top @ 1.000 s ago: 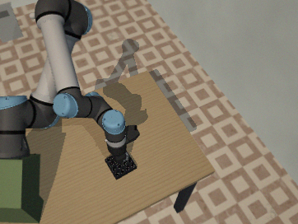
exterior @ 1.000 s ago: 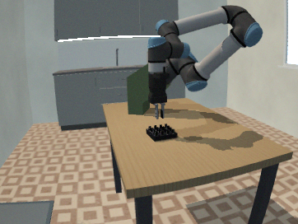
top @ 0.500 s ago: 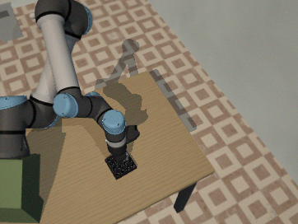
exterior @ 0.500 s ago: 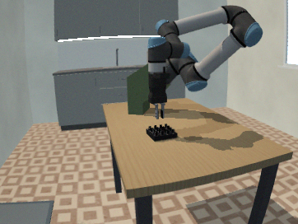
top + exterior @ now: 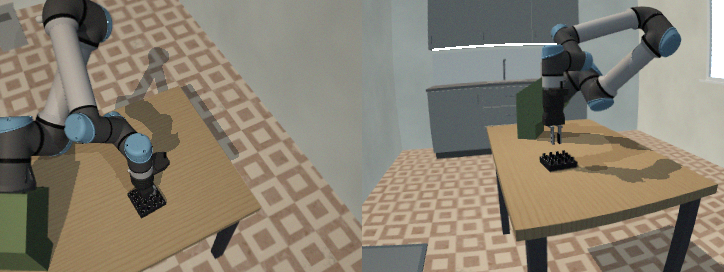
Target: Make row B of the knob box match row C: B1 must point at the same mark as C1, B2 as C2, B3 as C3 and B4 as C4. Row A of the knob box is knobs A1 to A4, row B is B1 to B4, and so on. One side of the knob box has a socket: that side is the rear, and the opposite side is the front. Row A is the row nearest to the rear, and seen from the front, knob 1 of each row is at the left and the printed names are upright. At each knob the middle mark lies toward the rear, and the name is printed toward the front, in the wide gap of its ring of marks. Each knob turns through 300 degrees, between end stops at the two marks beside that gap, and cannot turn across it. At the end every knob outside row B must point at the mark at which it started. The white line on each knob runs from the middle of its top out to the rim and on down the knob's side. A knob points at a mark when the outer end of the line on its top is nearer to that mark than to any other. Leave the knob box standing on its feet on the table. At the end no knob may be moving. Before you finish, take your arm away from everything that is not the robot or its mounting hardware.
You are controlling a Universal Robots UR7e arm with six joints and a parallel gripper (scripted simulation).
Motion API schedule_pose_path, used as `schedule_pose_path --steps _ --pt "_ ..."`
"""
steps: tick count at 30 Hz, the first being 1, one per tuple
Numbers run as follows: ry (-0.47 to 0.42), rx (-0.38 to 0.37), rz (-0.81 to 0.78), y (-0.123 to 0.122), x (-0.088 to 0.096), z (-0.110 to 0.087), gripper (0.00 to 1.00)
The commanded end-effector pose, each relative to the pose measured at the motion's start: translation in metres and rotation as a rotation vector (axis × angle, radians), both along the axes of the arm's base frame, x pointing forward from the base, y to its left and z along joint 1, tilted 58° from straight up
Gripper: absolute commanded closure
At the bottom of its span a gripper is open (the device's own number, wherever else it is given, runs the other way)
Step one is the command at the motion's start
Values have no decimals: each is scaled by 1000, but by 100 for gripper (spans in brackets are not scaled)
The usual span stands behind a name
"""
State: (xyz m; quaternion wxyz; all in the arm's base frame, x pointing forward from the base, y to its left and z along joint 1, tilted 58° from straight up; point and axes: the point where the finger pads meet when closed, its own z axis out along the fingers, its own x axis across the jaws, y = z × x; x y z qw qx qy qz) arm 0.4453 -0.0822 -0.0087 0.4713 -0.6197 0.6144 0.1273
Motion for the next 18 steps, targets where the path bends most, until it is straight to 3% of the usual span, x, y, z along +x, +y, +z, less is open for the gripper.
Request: schedule_pose_path --steps 1,18 --pt "0 -1 -1 0 1 -1 54" --pt "0 -1 -1 11 7 -8 54"
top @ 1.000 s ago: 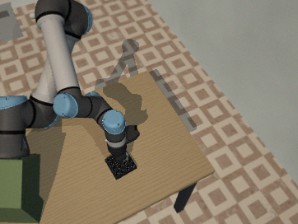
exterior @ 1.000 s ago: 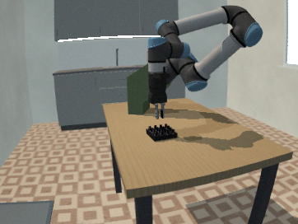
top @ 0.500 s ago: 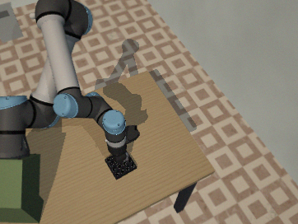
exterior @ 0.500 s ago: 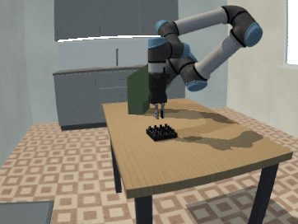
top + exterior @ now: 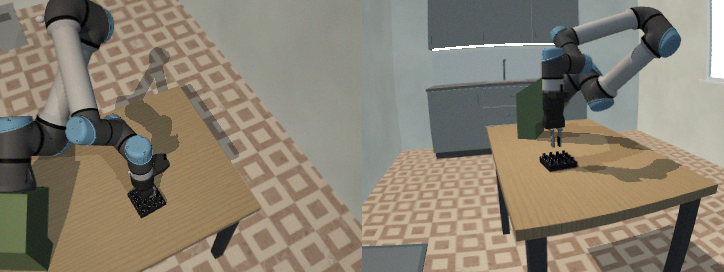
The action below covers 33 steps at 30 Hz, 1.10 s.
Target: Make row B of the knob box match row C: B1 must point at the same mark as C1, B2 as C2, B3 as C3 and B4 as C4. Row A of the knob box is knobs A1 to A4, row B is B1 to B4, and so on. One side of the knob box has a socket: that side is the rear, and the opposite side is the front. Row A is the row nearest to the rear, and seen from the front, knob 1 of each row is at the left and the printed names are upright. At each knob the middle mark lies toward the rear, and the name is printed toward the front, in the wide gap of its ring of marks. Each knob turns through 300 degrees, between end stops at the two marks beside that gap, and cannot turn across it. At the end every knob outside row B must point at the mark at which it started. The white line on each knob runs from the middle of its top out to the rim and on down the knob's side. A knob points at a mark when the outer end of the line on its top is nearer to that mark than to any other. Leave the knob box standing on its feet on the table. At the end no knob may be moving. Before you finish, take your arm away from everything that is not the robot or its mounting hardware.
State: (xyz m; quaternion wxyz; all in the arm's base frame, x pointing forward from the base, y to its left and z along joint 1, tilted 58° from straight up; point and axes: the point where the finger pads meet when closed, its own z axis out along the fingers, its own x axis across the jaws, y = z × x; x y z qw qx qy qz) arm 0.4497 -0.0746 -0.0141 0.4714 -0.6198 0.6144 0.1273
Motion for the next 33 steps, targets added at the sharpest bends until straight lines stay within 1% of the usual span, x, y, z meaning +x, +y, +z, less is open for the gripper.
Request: schedule_pose_path --steps 1,21,33 --pt "0 -1 -1 4 3 -3 54" --pt "0 -1 -1 20 12 -15 54" --pt "0 -1 -1 24 14 -17 54"
